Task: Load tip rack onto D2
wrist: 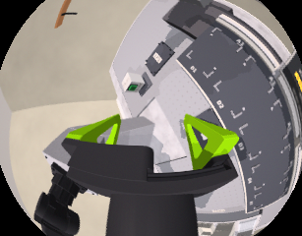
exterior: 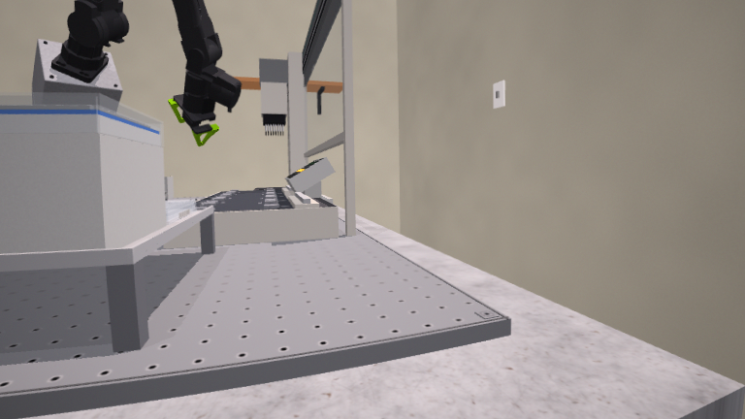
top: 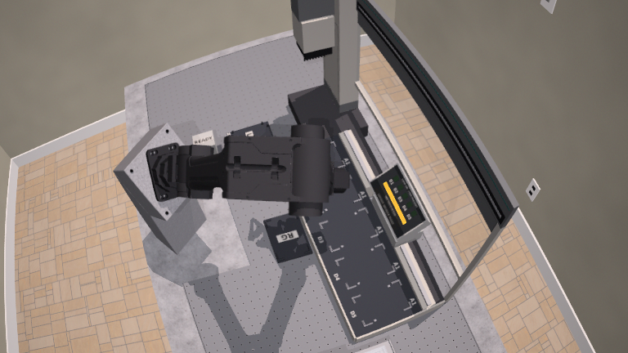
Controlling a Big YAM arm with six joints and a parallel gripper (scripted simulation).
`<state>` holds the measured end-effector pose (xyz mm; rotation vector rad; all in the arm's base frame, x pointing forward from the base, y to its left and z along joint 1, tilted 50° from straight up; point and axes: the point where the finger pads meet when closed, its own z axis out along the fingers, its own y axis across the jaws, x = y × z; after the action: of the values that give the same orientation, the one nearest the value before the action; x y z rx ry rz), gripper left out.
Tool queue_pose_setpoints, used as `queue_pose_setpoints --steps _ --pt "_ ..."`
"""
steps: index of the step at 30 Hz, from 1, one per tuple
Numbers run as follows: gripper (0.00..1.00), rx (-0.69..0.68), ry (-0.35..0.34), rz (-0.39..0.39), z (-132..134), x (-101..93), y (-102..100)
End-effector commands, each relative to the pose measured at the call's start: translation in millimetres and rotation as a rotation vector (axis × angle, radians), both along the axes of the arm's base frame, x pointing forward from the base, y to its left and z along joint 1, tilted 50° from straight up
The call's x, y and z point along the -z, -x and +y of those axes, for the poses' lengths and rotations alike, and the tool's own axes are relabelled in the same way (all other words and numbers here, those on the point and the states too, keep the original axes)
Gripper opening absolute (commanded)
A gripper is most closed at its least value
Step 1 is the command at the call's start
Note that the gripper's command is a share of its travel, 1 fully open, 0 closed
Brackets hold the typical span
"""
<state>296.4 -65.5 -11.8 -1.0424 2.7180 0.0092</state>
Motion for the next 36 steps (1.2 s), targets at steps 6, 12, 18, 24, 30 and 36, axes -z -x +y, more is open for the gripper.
queue_pose_setpoints --steps 6,12,18,24,30,36 --pt "1.0 0.116 0.053 -0.05 -21.9 -17.5 15.4" --pt "1.0 0.207 0.108 -0.098 -42.7 -35.7 26.3" --pt "1.0 0.268 0.148 -0.139 -57.3 -48.4 32.0" --pt "1.0 0.358 0.205 -0.194 -78.5 -67.0 41.9" --pt "1.0 0.45 0.269 -0.266 -101.9 -88.0 48.4" --pt "1.0 0.487 0.3 -0.299 -103.3 -92.3 48.0"
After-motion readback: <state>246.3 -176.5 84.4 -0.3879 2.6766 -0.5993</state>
